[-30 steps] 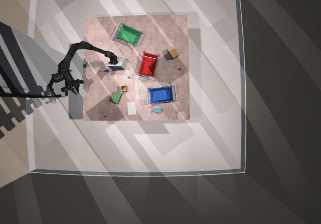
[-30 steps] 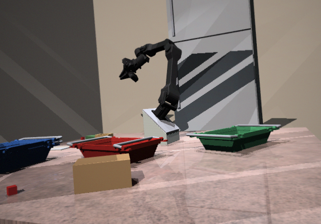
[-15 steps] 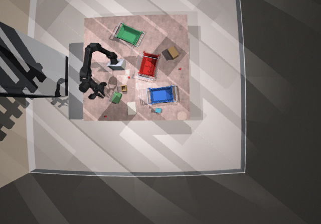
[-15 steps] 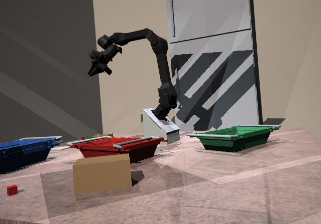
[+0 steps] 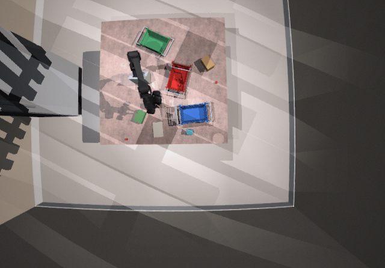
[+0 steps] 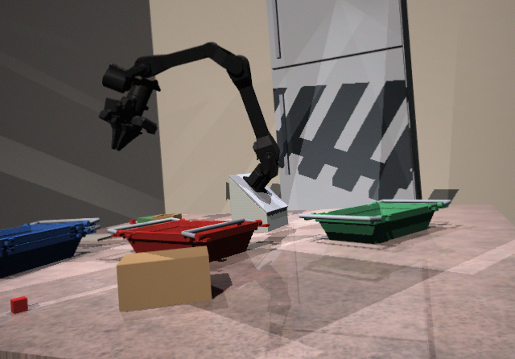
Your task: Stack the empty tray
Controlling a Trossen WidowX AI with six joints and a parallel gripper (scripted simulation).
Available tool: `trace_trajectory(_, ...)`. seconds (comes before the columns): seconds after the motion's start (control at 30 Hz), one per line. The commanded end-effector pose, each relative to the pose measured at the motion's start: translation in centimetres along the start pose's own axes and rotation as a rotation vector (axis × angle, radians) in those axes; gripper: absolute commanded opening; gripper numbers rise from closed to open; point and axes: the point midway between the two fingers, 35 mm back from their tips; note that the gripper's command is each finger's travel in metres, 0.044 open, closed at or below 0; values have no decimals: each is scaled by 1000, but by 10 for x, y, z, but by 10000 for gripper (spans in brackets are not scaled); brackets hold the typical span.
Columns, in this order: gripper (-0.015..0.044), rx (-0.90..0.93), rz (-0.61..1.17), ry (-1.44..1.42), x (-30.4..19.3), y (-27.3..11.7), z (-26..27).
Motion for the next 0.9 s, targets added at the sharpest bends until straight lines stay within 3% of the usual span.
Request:
trace_trajectory(0.0,85,112,103,31,12,42,57)
trace_trajectory(0.33,85,257,372,74,26,128,196)
trace_trajectory(0.67,85,259,380,75,25,133,201)
trace_trajectory(0.87,85,260,380,75,16,157,208)
Point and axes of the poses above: the point midway between the two fingers, 35 mm back from their tips, its own y axis out along the fingers, its own z axis across the jaws, x = y × z, and after that the axes turned 1 degree about y, right-handed
